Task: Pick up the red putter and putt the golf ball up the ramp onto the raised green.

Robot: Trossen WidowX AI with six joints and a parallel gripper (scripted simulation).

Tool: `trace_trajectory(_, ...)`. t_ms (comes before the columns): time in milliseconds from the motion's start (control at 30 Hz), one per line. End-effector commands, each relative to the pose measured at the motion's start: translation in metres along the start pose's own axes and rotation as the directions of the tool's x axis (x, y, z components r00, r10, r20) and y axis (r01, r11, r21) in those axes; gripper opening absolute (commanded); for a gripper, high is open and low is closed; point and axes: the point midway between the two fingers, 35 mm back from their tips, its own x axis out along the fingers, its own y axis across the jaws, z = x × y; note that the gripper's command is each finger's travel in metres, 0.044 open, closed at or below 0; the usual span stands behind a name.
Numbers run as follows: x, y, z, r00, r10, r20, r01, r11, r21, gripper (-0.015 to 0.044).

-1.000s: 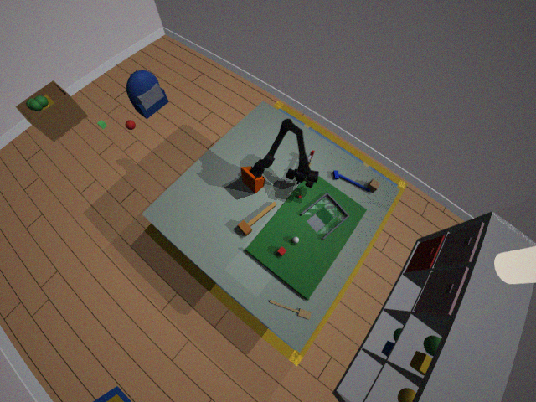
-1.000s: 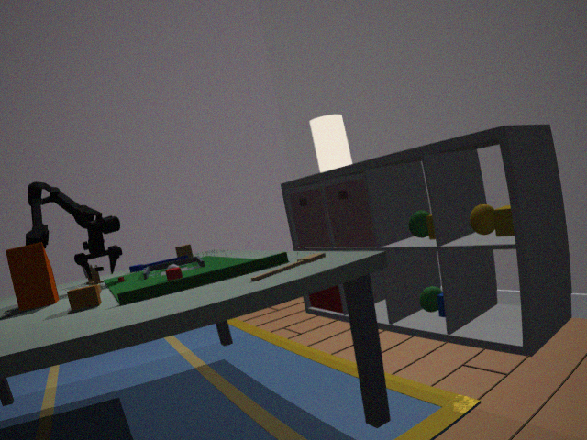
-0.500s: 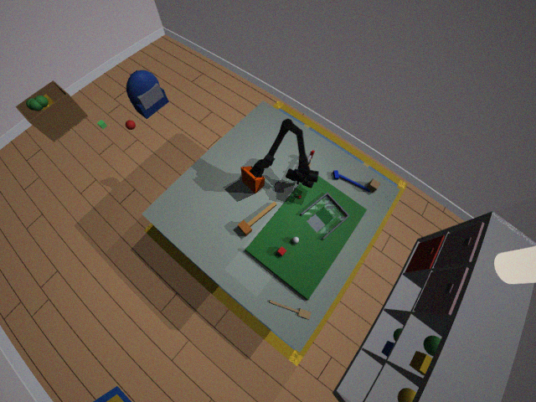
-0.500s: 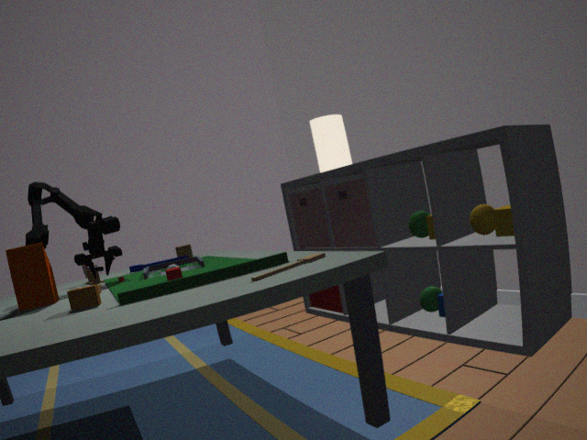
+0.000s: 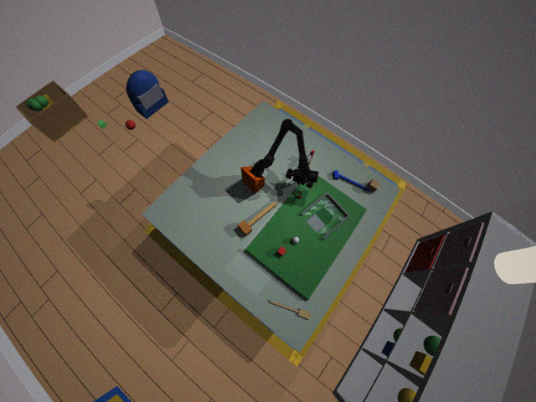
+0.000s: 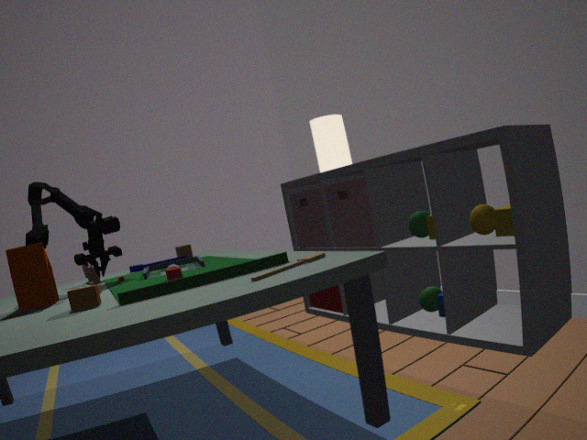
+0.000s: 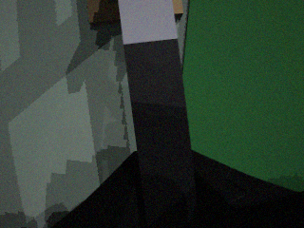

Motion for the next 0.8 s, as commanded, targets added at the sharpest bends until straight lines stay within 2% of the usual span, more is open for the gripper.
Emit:
trace_trajectory(0, -0.005, -0.002, 0.000, 1.000, -0.001, -0.005, 0.001, 1.000, -0.006, 0.0000)
trace_trajectory(767, -0.090, -0.001, 0.023, 1.000, 0.004, -0.007, -0.004, 1.000, -0.002, 0.0000)
